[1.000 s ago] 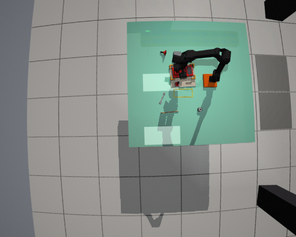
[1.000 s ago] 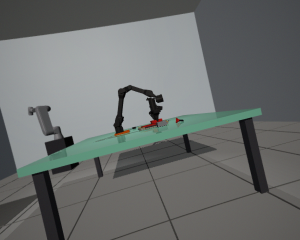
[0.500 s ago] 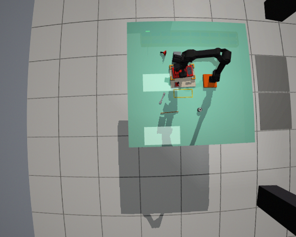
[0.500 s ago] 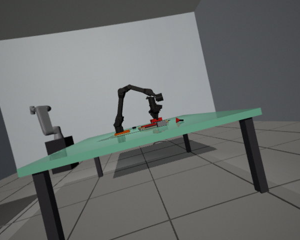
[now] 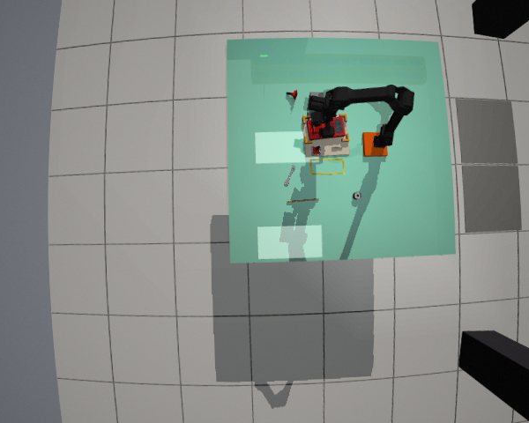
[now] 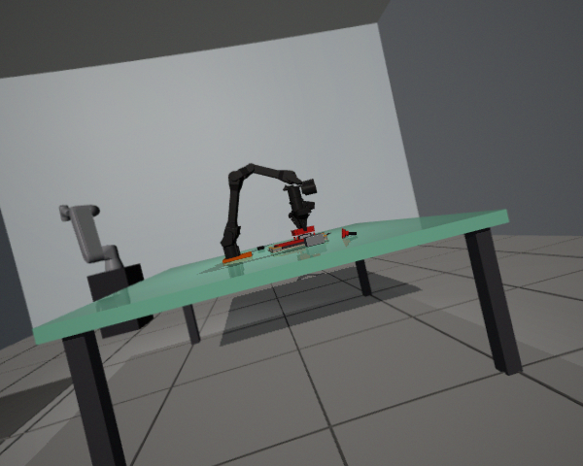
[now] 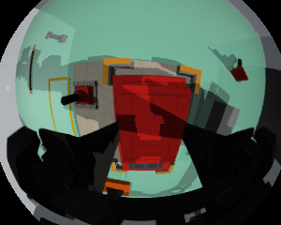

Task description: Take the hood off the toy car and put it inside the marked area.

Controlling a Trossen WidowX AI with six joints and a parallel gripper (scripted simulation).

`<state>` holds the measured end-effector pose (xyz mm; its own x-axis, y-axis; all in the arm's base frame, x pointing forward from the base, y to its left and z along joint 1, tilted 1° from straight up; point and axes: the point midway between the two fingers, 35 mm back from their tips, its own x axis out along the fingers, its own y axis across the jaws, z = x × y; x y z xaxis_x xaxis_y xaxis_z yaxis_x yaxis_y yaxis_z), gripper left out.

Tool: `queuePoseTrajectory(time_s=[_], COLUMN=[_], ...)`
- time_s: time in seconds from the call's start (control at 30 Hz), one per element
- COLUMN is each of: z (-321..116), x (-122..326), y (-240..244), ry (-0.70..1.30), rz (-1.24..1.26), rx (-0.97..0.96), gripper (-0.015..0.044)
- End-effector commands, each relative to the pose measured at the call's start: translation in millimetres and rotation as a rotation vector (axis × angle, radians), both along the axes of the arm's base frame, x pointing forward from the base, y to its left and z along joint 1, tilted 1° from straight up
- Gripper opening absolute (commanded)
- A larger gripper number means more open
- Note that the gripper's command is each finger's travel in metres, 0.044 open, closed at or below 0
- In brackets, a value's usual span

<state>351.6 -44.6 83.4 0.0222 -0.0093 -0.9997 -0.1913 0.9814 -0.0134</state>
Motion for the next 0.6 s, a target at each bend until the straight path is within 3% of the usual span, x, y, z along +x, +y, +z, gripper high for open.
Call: queuePoseTrajectory(time_s=[0.0, 0.57], z=[4.1, 46.3], x=[1.1, 0.5], y=[-0.1, 0.5], ry=[-0.005, -0.005], rz=[-0.001, -0.001], rx=[-0.001, -0.001], gripper=[0.0000, 0.0000])
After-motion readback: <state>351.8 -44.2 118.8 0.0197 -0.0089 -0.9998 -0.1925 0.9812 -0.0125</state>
